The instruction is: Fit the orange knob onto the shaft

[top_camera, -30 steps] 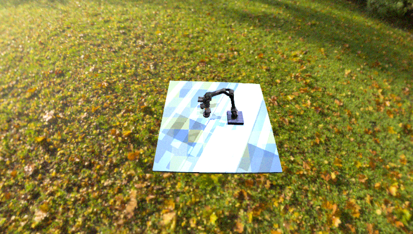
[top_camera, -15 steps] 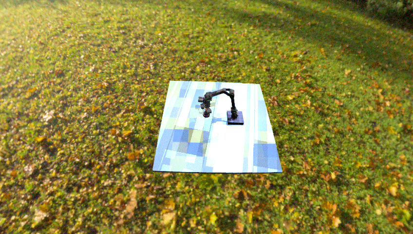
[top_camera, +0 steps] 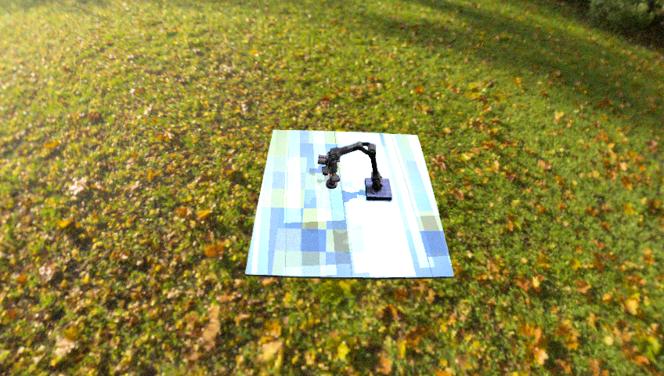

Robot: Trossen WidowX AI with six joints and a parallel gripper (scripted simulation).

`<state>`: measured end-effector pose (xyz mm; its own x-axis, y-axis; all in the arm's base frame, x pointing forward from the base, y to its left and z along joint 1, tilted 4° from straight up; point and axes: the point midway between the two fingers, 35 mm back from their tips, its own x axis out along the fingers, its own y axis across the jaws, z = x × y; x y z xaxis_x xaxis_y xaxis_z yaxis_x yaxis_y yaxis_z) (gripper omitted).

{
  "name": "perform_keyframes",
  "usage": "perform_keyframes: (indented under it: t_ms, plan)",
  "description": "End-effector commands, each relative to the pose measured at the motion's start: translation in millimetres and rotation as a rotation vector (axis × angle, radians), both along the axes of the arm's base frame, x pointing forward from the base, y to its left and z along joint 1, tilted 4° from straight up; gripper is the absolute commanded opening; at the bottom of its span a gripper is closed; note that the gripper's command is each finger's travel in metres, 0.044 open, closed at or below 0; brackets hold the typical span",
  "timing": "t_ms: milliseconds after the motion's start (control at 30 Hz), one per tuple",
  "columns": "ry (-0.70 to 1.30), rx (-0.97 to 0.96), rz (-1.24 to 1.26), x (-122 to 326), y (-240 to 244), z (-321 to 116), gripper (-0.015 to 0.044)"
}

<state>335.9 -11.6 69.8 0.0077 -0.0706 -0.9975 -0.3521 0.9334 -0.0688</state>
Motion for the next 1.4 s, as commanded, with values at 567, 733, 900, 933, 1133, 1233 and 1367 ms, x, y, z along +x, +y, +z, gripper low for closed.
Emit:
perform_keyframes:
  t_ms: [567,733,900,933,1133,1233,1367]
  plan:
    - [-0.007,-0.001,0.006,3.5,-0.7,1.4,0.0]
    - [-0.005,-0.001,0.033,1.2,-0.3,3.1,0.0]
    - [-0.003,-0.002,0.058,-1.5,0.1,0.9,0.0]
    - [-0.003,-0.002,0.058,-1.9,0.1,0.1,0.0]
    - [-0.003,-0.002,0.058,-0.8,-0.2,-1.2,0.0]
    - [-0.003,-0.002,0.058,0.2,-0.4,-2.3,0.0]
    - [-0.003,-0.002,0.058,0.2,-0.4,-2.6,0.0]
